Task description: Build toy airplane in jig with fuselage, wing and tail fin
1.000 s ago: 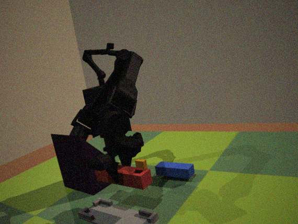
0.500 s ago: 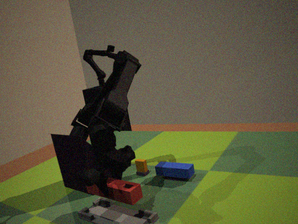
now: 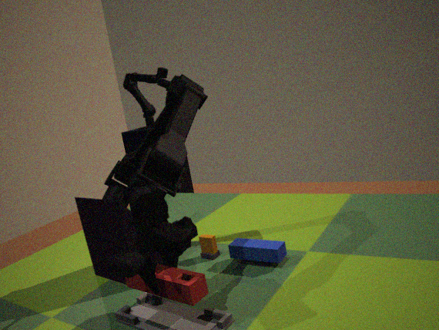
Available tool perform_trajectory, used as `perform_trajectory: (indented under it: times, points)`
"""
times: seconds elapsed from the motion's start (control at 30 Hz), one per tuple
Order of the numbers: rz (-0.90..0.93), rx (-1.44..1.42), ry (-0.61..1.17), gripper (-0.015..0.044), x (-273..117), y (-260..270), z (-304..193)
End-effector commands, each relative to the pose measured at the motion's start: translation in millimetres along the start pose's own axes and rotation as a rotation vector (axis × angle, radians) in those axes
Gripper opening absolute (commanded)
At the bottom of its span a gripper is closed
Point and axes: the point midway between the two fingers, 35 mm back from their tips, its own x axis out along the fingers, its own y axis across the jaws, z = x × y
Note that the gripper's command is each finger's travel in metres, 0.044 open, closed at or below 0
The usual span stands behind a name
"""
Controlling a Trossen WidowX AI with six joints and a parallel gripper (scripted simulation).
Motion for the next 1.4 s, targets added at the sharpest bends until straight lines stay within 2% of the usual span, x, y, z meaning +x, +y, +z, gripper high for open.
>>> perform_trajectory:
  times: [0.0,1.1,1.27,1.37]
  points:
    - [-0.004,-0.008,0.0,0.0195,0,-1,0]
    - [-0.003,-0.008,0.0,0.0195,40,-2,0]
    - [-0.007,-0.015,0.003,0.0161,39,-2,1]
    - [-0.007,-0.015,0.003,0.0083,39,-2,1]
